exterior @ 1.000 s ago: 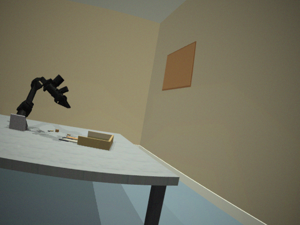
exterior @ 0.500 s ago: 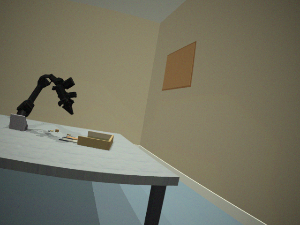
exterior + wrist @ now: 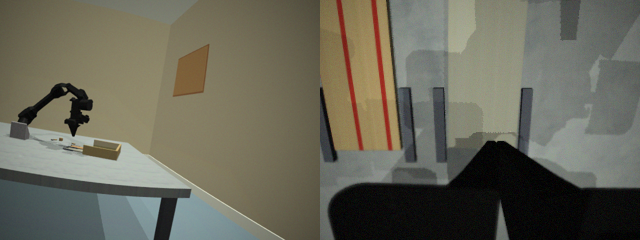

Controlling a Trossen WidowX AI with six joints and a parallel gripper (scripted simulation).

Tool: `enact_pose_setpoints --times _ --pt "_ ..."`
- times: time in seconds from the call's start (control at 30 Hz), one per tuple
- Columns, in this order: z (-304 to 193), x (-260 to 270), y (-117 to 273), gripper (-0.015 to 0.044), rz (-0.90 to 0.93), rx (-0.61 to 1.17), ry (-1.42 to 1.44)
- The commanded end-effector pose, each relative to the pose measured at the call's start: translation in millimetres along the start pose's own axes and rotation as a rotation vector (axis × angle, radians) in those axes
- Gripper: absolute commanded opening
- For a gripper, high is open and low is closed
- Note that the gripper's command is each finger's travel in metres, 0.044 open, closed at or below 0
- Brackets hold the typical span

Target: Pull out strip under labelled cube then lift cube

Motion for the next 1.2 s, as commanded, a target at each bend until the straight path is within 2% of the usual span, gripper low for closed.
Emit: enact_pose_setpoints --times 0.0,1.17 --pt "5 -2 -3 0.0 -0.004 0.059 0.01" --pt "-1 1 -55 0.0 -0.003 0.059 0.01"
Point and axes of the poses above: the point midway between the two fingers, 35 mm back from their tips, its own y axis back along the fingers, its own x axis across the jaws, z = x × y, the point moved 9 cm from there along y, back along the fingers, and after that the axes turned 3 degrees about -y, right-handed, at the moved point
